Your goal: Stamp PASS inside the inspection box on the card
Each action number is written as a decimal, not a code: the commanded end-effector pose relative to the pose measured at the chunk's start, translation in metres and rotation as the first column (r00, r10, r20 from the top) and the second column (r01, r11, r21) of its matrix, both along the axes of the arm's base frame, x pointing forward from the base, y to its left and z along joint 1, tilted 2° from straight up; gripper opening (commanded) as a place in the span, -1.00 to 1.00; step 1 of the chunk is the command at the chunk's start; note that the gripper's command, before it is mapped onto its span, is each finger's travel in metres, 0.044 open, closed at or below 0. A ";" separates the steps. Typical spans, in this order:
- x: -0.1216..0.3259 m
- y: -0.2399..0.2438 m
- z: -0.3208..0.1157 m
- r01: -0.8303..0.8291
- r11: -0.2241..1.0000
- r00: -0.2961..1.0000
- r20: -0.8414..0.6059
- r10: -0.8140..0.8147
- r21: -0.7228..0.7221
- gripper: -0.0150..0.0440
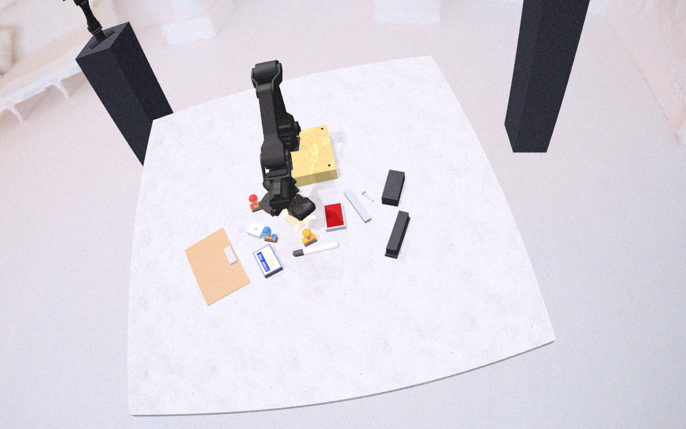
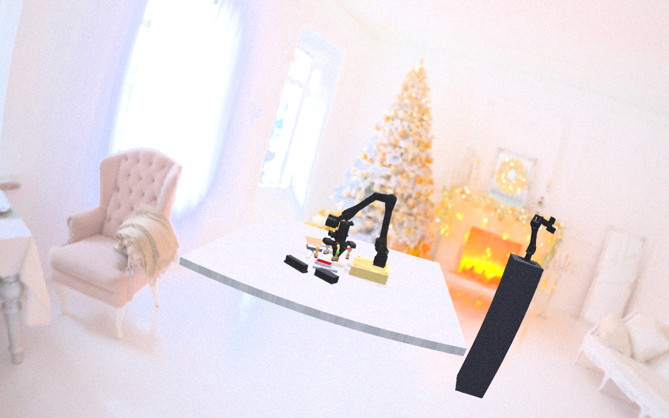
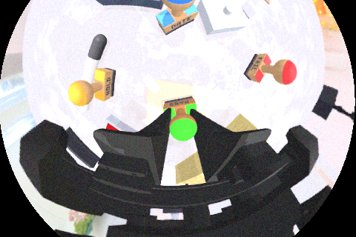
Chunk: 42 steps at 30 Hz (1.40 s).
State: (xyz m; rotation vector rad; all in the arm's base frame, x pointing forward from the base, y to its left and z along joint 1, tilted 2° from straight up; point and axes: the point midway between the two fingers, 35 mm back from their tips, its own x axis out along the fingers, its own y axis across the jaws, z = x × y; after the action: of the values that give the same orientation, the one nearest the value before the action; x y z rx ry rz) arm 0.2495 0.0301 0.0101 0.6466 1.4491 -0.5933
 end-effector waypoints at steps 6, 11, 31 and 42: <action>0.000 0.001 0.002 0.006 1.000 1.000 -0.002 -0.006 0.006 -0.49; 0.000 0.001 0.004 0.006 1.000 1.000 -0.002 -0.006 0.006 -0.49; 0.001 0.001 0.021 0.006 1.000 1.000 -0.002 -0.006 0.006 -0.49; 0.001 0.000 0.038 0.006 1.000 1.000 -0.002 -0.006 0.006 -0.49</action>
State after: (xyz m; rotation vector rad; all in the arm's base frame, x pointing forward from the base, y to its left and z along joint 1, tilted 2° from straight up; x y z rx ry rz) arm 0.2497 0.0295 0.0400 0.6452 1.4583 -0.6003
